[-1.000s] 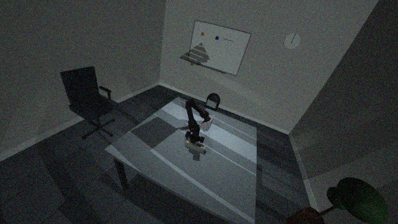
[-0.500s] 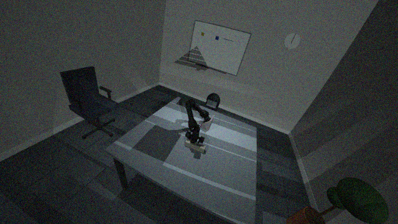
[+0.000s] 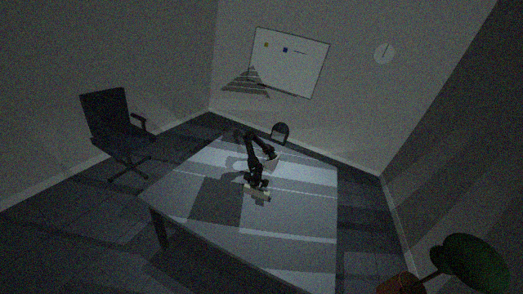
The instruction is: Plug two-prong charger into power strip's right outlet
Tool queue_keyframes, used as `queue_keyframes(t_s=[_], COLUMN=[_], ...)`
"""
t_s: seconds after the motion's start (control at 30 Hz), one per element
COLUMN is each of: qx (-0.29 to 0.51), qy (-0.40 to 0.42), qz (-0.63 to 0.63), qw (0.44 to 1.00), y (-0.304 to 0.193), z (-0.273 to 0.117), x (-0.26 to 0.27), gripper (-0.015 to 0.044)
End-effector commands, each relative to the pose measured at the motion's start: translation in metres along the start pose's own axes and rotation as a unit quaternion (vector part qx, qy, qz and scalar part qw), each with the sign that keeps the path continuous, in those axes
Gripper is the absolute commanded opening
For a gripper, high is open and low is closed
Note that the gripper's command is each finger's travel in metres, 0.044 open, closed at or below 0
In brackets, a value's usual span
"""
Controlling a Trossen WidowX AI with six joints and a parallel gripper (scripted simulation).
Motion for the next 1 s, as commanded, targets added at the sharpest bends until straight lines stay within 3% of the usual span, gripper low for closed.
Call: queue_keyframes(t_s=[0.0,0.97], qx=[-0.001,-0.006], qy=[0.000,0.000], qz=[0.001,0.005], qw=[1.000,1.000], y=[-0.001,-0.011], z=[0.000,0.001], x=[0.000,0.002], gripper=[0.0440,0.0440])
Point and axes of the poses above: the point midway between the two fingers, 35 mm back from their tips, its own z axis out along the fingers, its own x axis across the jaws, y = z × x, the point moved 3 cm from there along -z, back along the fingers, and after that the axes turned 8 degrees about -z, right-handed, at the moved point
